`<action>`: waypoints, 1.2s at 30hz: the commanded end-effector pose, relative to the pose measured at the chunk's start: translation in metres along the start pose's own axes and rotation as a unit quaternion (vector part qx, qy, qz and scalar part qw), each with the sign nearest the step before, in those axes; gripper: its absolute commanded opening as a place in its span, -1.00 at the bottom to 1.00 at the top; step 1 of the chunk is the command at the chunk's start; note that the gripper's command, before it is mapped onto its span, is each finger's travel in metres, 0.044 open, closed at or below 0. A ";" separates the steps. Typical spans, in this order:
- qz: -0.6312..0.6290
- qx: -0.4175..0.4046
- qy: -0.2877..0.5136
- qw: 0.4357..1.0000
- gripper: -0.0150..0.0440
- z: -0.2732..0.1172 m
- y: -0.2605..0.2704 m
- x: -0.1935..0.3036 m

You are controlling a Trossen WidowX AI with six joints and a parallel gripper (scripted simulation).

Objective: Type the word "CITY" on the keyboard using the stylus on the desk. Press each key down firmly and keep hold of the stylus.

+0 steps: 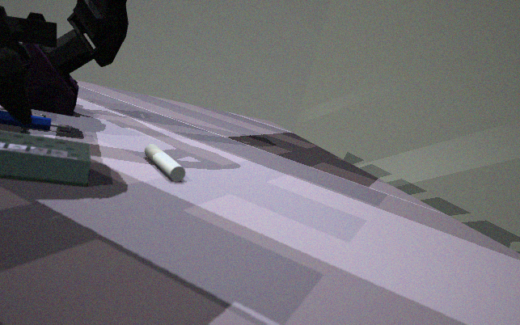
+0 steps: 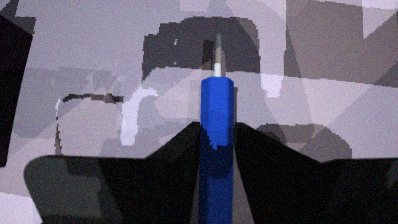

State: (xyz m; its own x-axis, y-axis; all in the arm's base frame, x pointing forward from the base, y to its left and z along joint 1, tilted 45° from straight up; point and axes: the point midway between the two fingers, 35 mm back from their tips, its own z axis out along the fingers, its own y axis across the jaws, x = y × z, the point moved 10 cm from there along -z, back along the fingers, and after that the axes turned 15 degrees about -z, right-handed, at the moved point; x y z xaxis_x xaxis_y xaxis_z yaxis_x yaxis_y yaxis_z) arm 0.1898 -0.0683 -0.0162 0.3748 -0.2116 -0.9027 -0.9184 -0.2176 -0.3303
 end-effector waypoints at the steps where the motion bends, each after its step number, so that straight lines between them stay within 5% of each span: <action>1: 0.000 -0.002 0.000 1.000 -0.45 0.000 0.000 0.000; 21: 0.004 0.000 0.003 1.000 -0.49 -0.041 -0.007 -0.021; 36: 0.035 -0.243 0.171 0.954 -0.49 -0.036 -0.071 -0.019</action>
State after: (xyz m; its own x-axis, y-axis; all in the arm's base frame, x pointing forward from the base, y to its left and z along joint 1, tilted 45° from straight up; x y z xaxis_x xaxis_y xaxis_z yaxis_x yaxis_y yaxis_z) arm 0.2420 -0.0866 0.0288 0.3872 -0.4659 -0.7956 -0.8272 -0.5567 -0.0766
